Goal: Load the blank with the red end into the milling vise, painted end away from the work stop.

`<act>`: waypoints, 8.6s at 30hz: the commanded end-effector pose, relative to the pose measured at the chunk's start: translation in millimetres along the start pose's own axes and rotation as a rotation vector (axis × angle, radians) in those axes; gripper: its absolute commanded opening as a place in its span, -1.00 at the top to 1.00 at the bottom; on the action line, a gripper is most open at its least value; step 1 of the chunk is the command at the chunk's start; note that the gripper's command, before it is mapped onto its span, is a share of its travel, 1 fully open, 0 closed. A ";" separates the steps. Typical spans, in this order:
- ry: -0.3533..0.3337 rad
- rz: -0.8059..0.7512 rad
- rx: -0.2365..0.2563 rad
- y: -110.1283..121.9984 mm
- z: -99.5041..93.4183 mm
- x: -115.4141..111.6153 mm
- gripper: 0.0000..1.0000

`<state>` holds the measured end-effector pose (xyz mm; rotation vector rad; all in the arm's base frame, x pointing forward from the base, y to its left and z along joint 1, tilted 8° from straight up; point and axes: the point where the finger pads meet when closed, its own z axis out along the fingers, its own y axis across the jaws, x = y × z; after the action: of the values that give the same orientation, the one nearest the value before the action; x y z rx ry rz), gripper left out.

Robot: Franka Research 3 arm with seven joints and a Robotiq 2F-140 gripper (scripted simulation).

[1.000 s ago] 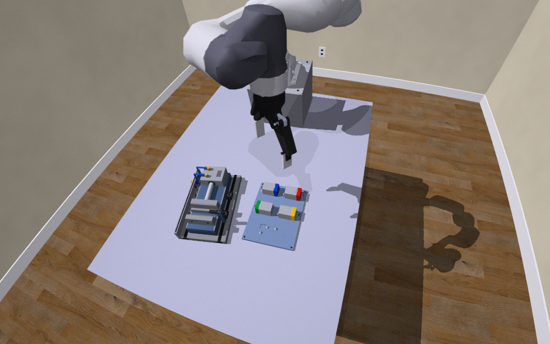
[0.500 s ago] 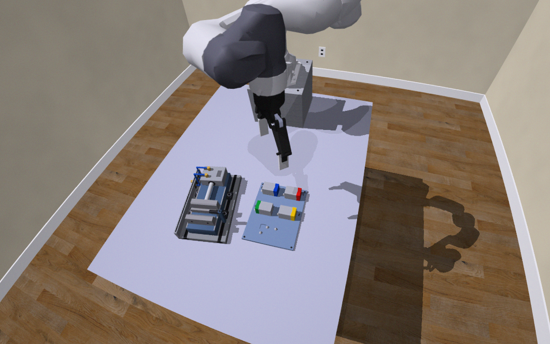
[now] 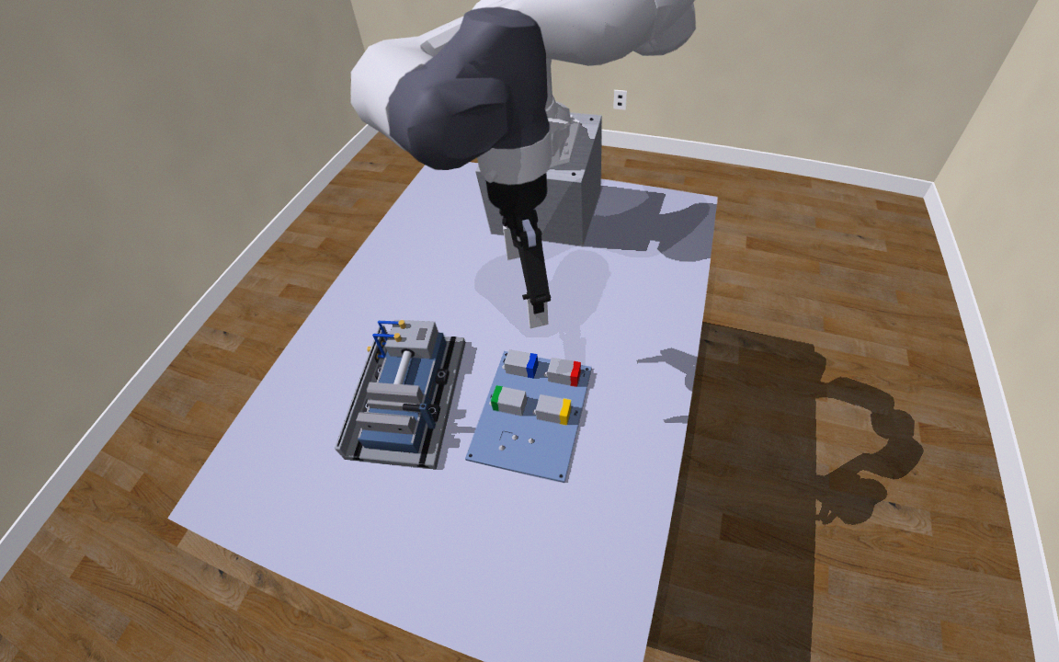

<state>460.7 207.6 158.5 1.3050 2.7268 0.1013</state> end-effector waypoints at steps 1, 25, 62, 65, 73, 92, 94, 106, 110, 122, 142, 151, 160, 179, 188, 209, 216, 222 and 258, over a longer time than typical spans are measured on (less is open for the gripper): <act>0.001 0.150 0.003 0.5 -0.5 0.0 -1.00; 0.006 0.330 -0.003 0.3 -0.2 -0.3 -1.00; 0.010 0.508 -0.003 -0.1 0.1 -0.4 -1.00; 0.008 0.495 -0.008 0.3 0.2 -0.7 -1.00; 0.008 0.495 -0.008 0.2 0.4 -0.4 -1.00; 0.008 0.495 -0.008 -46.5 0.8 -23.9 -1.00; 0.008 0.495 -0.008 -46.5 0.8 -23.9 -1.00; 0.008 0.495 -0.008 -39.1 0.7 -21.0 -1.00; 0.008 0.495 -0.008 -39.1 0.7 -21.0 -1.00; 0.008 0.495 -0.008 -35.0 1.2 -18.9 -1.00; 0.008 0.495 -0.008 -32.8 1.4 -17.3 -1.00; 0.006 0.490 -0.009 -33.3 0.5 -18.4 -1.00; 0.006 0.490 -0.009 -33.3 0.5 -18.4 -1.00; 0.006 0.491 -0.009 -33.3 0.5 -18.4 -1.00; 0.006 0.491 -0.009 -33.3 0.5 -18.4 -1.00; 0.006 0.491 -0.009 -33.3 0.5 -18.4 -1.00; 0.006 0.491 -0.009 -33.0 10.5 -18.1 -1.00; 0.008 0.495 -0.008 -31.8 50.5 -16.9 -1.00; 0.008 0.495 -0.008 -28.4 117.6 -15.7 -1.00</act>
<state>461.6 178.1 41.7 1.9597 2.3367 0.1530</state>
